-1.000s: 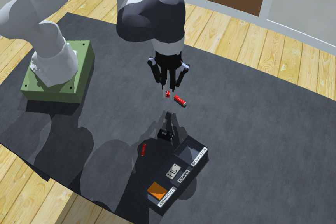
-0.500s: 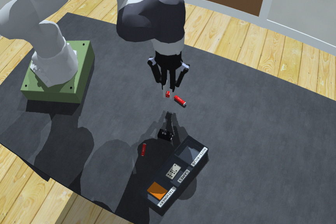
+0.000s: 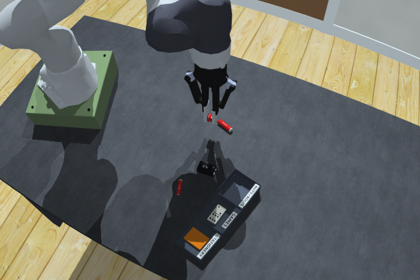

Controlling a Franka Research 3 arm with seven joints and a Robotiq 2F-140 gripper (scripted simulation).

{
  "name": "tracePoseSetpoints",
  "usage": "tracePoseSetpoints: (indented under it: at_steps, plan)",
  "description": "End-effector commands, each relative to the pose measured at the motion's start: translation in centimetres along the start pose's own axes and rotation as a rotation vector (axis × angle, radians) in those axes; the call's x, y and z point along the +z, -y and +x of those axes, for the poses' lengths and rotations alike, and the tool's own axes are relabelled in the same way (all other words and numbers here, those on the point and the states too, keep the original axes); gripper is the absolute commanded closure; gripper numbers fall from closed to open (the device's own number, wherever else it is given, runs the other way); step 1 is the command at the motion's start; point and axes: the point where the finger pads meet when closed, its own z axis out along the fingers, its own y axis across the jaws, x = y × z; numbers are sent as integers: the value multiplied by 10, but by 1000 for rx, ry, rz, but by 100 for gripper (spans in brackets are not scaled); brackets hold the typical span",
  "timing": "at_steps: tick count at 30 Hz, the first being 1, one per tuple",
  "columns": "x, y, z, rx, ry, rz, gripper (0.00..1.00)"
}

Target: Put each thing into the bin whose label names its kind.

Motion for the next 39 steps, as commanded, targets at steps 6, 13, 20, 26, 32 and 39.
tracePoseSetpoints:
  at_steps: [6, 13, 20, 26, 32, 39]
  plan:
    - [0, 2, 0, 0, 0, 4, 93]
    - [1, -4, -11, 0, 0, 4, 93]
    - [1, -17, -51, 0, 0, 4, 93]
    - [1, -25, -74, 0, 0, 4, 93]
    - [1, -37, -108, 0, 0, 4, 93]
    - [1, -51, -148, 0, 0, 4, 93]
